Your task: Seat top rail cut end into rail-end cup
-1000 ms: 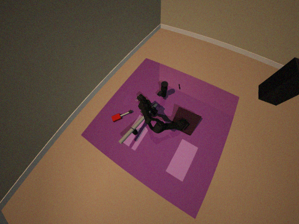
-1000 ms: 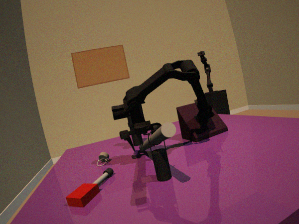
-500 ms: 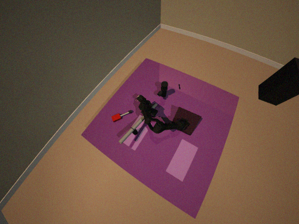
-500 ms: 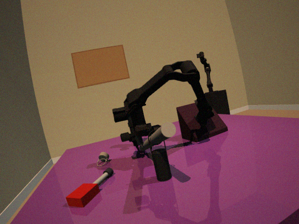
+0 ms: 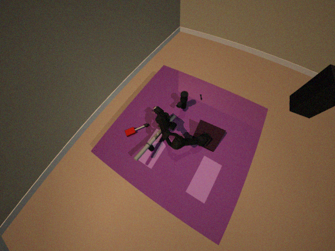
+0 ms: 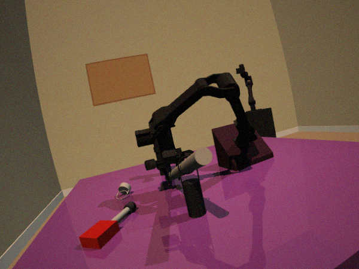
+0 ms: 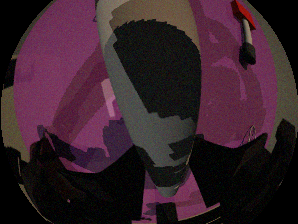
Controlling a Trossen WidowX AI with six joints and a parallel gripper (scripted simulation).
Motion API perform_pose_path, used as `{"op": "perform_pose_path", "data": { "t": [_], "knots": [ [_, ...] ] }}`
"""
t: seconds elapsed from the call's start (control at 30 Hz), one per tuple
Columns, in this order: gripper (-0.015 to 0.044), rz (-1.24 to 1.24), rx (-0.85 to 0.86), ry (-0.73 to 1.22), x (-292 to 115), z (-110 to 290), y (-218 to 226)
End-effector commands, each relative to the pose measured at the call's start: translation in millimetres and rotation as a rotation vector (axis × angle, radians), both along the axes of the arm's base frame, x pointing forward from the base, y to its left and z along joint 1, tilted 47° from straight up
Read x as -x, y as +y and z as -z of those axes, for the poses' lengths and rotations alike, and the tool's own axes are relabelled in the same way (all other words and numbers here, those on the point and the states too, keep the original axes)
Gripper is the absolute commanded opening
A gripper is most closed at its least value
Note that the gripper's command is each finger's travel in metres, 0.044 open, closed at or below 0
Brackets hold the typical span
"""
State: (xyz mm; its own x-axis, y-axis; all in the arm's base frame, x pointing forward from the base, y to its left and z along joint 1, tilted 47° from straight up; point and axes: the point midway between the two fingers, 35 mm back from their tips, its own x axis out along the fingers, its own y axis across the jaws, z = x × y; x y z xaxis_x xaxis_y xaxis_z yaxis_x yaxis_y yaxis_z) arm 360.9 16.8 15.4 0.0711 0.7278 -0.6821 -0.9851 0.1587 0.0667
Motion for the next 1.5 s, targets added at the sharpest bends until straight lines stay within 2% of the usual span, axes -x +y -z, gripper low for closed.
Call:
{"op": "perform_pose_path", "data": {
  "t": [0.0, 0.07, 0.23, 0.53, 1.47],
  "knots": [
    [0.0051, 0.003, -0.003, 0.003, 0.2, -1.9, -2.0],
    [0.0, 0.003, -0.003, 0.003, 0.4, -3.4, -3.6],
    [0.0, 0.003, 0.057, 0.014, 1.7, -9.2, -17.3],
    [0.0, -0.007, 0.273, 0.065, 14.3, -35.3, -68.0],
    [0.0, -0.005, 0.255, 0.072, 13.8, -34.2, -68.0]
  ]
}}
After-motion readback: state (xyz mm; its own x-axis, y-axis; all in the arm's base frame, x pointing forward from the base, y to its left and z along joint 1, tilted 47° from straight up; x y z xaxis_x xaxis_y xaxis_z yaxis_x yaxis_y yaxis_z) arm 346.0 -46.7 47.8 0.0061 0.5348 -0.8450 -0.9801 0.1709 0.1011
